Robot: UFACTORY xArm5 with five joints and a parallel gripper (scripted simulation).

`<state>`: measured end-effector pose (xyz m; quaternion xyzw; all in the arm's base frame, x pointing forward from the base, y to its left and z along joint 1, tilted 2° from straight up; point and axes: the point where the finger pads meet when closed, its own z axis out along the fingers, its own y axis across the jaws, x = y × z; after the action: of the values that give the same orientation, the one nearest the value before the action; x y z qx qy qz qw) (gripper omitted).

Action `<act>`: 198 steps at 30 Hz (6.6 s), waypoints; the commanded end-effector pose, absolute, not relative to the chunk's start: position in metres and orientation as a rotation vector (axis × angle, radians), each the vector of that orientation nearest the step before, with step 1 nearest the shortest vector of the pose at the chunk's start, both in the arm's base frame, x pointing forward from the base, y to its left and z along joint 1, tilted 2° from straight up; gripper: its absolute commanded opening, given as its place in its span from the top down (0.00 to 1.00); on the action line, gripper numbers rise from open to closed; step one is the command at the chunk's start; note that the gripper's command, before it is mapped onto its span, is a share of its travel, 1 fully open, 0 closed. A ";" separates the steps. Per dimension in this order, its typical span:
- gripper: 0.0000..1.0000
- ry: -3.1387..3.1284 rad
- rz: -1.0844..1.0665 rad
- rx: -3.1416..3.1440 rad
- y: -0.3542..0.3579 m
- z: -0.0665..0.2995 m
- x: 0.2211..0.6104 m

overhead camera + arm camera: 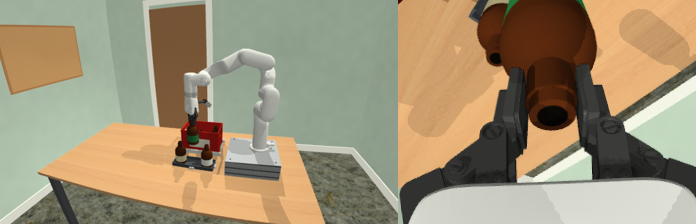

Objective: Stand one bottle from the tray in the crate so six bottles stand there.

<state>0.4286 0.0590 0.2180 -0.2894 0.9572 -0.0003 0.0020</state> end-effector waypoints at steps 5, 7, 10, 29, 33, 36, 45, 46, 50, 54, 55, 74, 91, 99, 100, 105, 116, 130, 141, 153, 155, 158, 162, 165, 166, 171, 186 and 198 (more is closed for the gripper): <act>1.00 2.999 -0.002 -0.907 0.059 0.220 0.430; 1.00 2.999 -0.002 -0.907 0.059 0.220 0.430; 1.00 2.999 -0.002 -0.907 0.059 0.220 0.430; 1.00 2.999 -0.002 -0.907 0.059 0.227 0.429; 1.00 2.999 -0.002 -0.907 0.059 0.232 0.429; 1.00 2.999 -0.002 -0.907 0.059 0.236 0.429; 1.00 2.999 -0.002 -0.907 0.060 0.241 0.429; 1.00 2.999 -0.002 -0.907 0.060 0.242 0.429; 1.00 2.999 -0.002 -0.907 0.060 0.242 0.429; 1.00 2.999 -0.002 -0.907 0.060 0.242 0.429; 1.00 2.999 -0.002 -0.907 0.060 0.242 0.429; 1.00 2.999 -0.002 -0.907 0.059 0.242 0.429; 1.00 2.999 -0.002 -0.907 0.055 0.242 0.428; 1.00 3.000 -0.002 -0.907 0.051 0.242 0.428; 1.00 3.000 -0.002 -0.907 0.050 0.242 0.427; 1.00 2.999 -0.002 -0.907 0.045 0.242 0.427; 1.00 2.999 -0.003 -0.907 0.035 0.243 0.425; 1.00 2.998 -0.004 -0.906 0.017 0.243 0.421; 1.00 2.997 -0.005 -0.906 0.001 0.244 0.418; 1.00 2.996 -0.007 -0.906 -0.024 0.244 0.413; 1.00 2.996 -0.007 -0.906 -0.028 0.244 0.412; 1.00 2.996 -0.007 -0.906 -0.031 0.244 0.412; 1.00 2.995 -0.008 -0.906 -0.040 0.245 0.410; 1.00 2.995 -0.009 -0.906 -0.047 0.245 0.409; 1.00 2.995 -0.009 -0.906 -0.049 0.245 0.408; 1.00 2.994 -0.010 -0.905 -0.061 0.245 0.406; 1.00 2.993 -0.013 -0.905 -0.091 0.246 0.400; 1.00 2.993 -0.015 -0.905 -0.114 0.246 0.395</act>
<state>0.3961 -0.1062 0.2446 -0.2894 0.9572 -0.0035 0.0057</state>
